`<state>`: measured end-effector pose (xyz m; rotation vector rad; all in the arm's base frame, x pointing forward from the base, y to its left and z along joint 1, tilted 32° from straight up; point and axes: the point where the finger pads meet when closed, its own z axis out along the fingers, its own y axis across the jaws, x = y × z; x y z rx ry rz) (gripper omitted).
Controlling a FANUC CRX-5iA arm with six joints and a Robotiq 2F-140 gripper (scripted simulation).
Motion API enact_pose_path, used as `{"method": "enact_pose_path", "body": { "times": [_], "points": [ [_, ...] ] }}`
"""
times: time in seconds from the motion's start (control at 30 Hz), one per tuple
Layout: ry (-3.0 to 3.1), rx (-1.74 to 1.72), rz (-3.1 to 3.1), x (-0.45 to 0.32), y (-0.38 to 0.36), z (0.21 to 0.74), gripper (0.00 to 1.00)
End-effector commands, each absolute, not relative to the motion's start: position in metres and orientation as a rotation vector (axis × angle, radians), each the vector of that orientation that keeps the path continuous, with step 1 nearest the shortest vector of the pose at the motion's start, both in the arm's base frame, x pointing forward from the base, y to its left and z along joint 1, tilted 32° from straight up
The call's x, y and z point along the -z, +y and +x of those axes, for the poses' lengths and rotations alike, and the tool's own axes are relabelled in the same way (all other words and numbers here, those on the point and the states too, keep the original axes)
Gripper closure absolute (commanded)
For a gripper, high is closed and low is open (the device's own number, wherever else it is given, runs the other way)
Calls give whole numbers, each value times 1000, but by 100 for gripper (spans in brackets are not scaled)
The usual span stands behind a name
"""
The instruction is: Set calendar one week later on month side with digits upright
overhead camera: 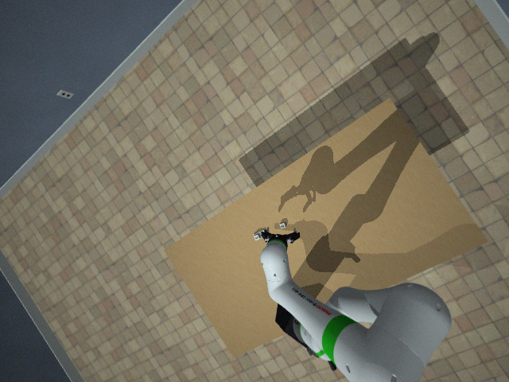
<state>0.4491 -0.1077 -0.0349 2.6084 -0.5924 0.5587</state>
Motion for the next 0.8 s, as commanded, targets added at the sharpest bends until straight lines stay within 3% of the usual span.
{"method": "enact_pose_path", "body": {
  "times": [0.0,0.77],
  "points": [
    [-438,-490,2635,35,-107,449,0],
    [594,-221,2531,33,-106,448,0]
  ]
}}
